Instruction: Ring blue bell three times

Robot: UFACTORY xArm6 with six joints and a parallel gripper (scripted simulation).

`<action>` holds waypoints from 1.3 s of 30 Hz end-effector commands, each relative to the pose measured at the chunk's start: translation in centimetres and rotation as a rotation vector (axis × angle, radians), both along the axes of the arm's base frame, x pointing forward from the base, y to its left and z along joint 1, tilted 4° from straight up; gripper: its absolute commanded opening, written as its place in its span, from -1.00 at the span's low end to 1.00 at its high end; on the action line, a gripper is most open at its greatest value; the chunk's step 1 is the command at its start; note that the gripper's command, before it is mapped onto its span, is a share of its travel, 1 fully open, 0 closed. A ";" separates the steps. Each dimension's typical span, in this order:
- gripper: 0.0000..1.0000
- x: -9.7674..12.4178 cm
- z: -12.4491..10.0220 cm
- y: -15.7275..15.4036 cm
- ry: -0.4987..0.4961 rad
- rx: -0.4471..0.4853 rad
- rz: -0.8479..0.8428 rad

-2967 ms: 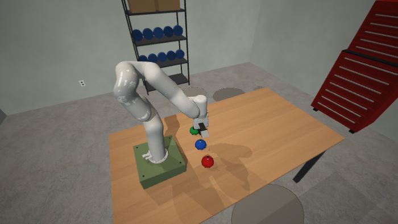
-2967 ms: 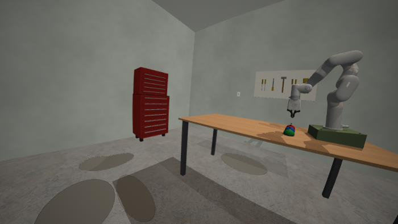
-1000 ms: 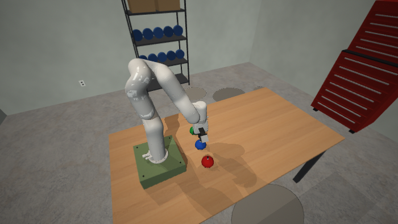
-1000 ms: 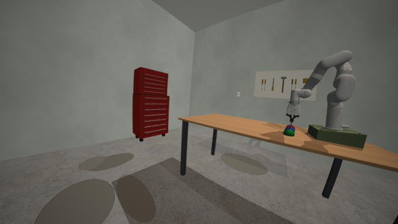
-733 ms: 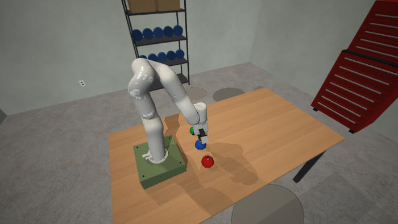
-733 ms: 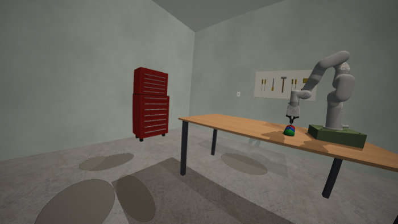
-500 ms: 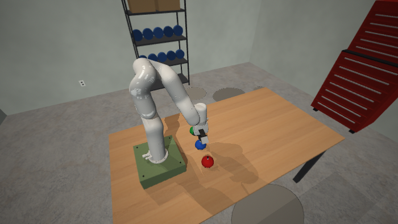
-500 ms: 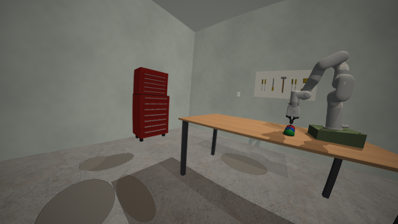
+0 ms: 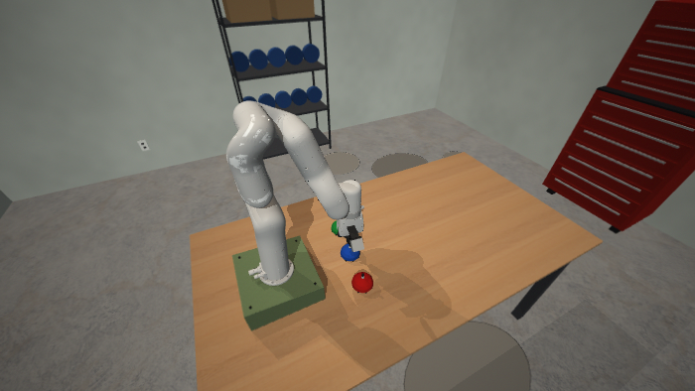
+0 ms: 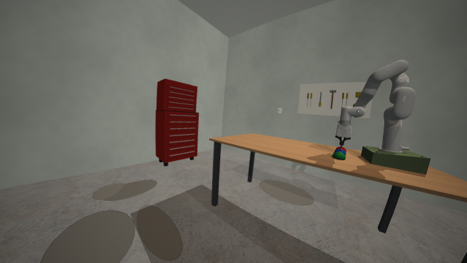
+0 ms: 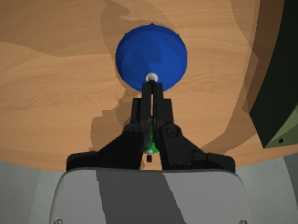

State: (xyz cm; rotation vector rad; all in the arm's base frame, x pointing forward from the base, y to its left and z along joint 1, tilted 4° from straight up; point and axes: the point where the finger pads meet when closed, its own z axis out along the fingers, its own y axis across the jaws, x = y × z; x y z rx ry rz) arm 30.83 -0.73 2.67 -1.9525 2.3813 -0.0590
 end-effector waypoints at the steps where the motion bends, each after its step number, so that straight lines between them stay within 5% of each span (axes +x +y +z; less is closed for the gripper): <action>1: -1.00 0.1 0.1 0.0 -0.003 0.000 0.000; 39: -1.00 0.2 -1.3 0.0 -0.003 0.000 0.000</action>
